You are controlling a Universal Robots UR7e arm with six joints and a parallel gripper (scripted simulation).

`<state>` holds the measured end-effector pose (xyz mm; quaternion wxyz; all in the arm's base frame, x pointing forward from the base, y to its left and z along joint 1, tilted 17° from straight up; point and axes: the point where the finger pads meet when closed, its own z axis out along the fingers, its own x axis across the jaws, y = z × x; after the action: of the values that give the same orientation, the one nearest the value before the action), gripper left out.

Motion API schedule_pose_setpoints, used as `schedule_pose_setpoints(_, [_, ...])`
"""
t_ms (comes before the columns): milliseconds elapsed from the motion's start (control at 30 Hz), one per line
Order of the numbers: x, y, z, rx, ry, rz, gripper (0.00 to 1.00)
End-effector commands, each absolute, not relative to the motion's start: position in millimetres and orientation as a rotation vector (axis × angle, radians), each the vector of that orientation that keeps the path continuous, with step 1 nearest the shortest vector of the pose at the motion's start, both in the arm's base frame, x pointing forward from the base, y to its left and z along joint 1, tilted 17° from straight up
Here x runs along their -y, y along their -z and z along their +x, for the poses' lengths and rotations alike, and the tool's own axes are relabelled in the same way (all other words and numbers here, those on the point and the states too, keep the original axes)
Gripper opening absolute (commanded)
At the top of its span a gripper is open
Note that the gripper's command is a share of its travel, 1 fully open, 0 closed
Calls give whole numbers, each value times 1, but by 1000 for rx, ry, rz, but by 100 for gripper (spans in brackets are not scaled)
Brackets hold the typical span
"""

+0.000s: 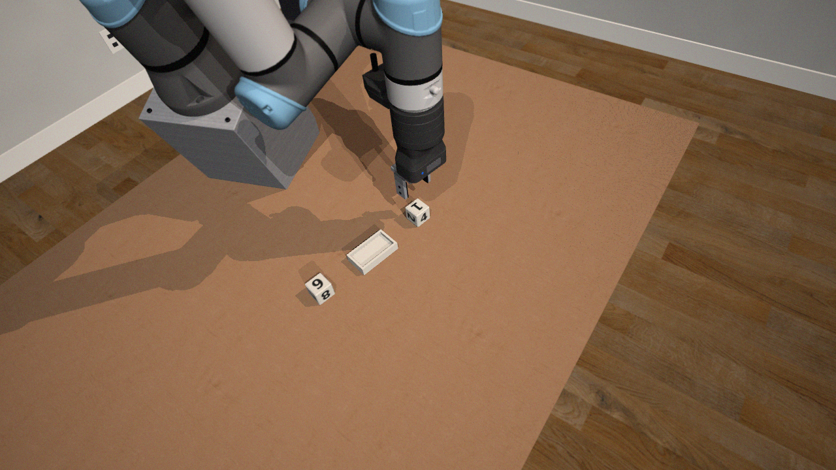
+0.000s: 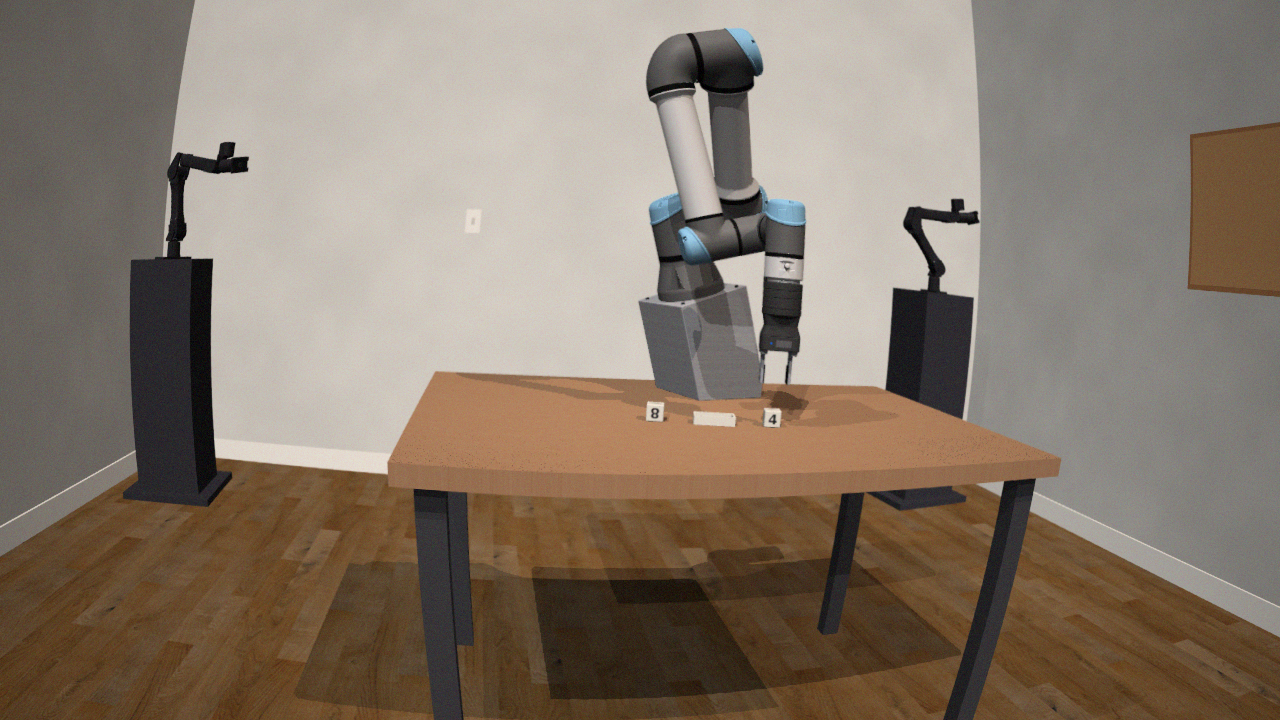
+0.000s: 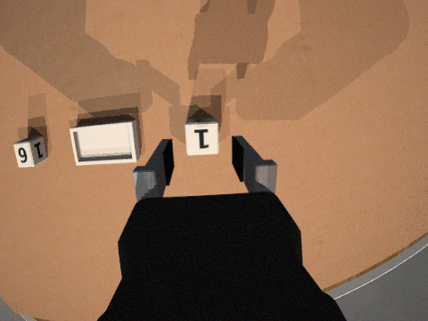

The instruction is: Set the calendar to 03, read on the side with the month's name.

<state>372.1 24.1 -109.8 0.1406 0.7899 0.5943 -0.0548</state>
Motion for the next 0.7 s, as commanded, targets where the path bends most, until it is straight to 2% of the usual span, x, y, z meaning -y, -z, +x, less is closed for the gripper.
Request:
schedule_pose_setpoints(0, [-21,116,376,-1713,152,2280,90])
schedule_pose_setpoints(667, [-14,142,379,-1713,152,2280,90])
